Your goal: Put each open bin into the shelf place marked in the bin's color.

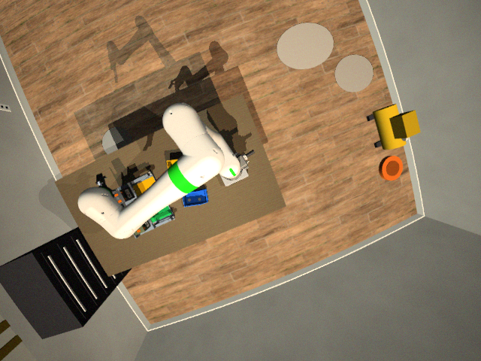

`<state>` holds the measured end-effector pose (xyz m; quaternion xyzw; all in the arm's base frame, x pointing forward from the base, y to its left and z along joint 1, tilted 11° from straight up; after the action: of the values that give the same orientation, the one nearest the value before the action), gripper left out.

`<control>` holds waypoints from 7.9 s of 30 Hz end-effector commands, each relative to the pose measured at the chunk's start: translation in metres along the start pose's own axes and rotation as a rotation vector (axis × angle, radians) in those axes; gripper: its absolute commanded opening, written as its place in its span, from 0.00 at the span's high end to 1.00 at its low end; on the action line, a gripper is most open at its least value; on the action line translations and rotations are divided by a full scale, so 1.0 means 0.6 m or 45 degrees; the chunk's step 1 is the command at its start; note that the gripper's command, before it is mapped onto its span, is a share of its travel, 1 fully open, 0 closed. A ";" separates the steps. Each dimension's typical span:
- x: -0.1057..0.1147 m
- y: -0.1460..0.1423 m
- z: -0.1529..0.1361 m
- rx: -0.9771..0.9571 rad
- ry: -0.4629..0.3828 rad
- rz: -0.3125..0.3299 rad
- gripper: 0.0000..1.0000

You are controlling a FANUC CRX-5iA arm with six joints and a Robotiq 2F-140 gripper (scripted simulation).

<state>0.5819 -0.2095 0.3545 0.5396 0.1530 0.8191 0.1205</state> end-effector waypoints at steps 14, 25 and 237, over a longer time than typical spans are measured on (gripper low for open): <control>0.081 -0.202 -0.048 0.110 -0.276 0.340 0.00; 0.159 -0.328 -0.093 0.261 -0.441 0.560 0.00; -0.140 -0.501 -0.537 -0.241 -0.567 0.200 0.85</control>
<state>0.3274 -0.0005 0.0520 0.7036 0.0032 0.6973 0.1372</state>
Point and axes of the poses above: the point where the finger pads meet when closed, its own x axis back along the fingers, its own y axis across the jaws, z = x × y, the point moved 7 cm from there along x, back along the fingers, and after that the axes turned 15 degrees about x, right-handed, at the moved point
